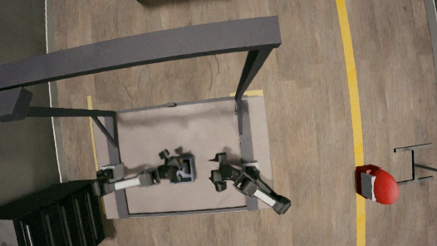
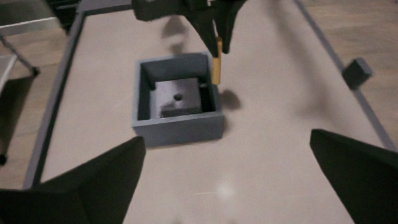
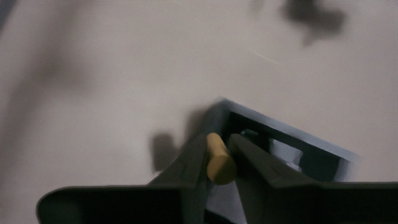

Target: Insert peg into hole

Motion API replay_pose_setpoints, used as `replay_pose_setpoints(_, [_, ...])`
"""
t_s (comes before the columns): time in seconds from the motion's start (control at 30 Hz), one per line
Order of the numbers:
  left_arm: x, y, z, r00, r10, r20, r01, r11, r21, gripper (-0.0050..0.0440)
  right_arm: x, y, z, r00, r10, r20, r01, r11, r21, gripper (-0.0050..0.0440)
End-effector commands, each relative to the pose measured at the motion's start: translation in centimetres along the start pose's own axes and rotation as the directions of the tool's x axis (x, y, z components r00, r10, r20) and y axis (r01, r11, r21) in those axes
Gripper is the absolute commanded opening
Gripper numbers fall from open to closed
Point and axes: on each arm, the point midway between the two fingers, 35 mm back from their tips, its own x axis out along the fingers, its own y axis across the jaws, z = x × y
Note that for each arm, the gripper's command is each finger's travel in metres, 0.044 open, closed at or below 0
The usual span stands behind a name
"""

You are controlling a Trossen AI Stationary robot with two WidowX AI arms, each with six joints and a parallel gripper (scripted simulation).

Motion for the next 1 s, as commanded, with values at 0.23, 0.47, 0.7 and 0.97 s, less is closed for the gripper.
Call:
replay_pose_setpoints(0.23, [-0.9,0.2,1.2,0.982,0.184,0.048,-0.175,0.973,-0.152,0.044,1.4,-5.3,-5.9,0.993,0.078,-0.089,-0.077,0.997,0.009,0.0025])
replay_pose_setpoints(0.47, [-0.9,0.2,1.2,0.981,0.185,0.048,-0.176,0.973,-0.151,0.044,1.3,-5.4,-5.9,0.994,0.075,-0.076,-0.075,0.997,0.007,0.0025])
replay_pose_setpoints(0.7, [-0.8,0.2,1.1,0.981,0.187,0.047,-0.178,0.972,-0.152,0.044,2.9,-5.2,-6.7,0.992,0.082,-0.091,-0.082,0.997,0.01,0.0025])
replay_pose_setpoints(0.97, [-0.7,0.3,0.9,0.981,0.187,0.043,-0.179,0.973,-0.146,0.044,2.4,-5.5,-6.1,0.995,0.069,-0.066,-0.068,0.998,0.005,0.0025])
